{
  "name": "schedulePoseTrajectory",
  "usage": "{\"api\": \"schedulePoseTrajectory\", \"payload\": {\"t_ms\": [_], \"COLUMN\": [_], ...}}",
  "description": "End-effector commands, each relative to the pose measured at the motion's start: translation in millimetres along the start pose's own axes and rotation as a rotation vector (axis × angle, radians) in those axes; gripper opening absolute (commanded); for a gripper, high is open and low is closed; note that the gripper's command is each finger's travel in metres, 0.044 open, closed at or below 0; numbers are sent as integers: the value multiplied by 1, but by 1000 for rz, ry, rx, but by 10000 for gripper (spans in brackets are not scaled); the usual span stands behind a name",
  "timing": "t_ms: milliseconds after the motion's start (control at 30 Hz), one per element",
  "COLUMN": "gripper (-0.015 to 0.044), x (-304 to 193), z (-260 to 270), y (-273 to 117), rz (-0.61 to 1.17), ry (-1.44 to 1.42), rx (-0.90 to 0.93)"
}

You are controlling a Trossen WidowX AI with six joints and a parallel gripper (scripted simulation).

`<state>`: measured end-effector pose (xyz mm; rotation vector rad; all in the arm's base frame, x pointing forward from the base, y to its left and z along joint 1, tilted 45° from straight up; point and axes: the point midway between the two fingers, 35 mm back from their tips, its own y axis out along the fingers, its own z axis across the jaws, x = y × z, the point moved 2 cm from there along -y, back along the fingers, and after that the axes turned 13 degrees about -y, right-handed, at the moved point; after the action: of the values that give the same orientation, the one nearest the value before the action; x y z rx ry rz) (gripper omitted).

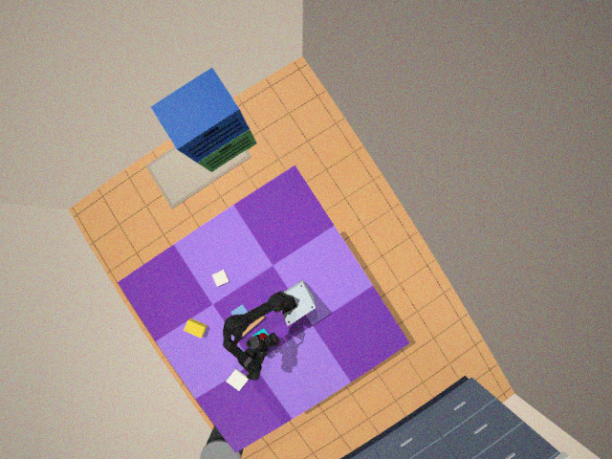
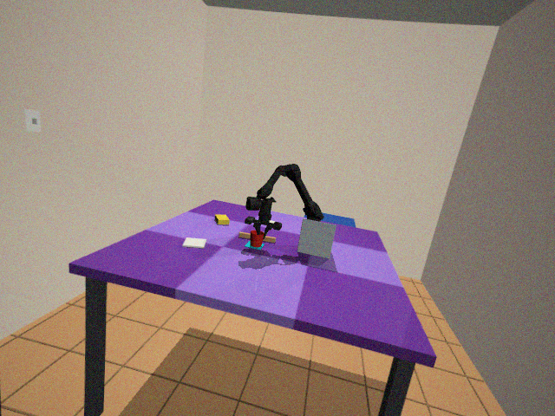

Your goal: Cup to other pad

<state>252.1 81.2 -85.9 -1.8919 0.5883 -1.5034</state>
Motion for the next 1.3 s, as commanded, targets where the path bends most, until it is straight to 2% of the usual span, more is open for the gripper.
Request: {"api": "schedulePoseTrajectory", "payload": {"t_ms": [0,1167,1267], "gripper": [128,128,207], "x": [0,0,0], "z": [0,-6,-6], "y": [0,-49,-45], "rz": [1,-2,-8], "ry": [1,-8,-15], "rx": [1,-3,-8]}}
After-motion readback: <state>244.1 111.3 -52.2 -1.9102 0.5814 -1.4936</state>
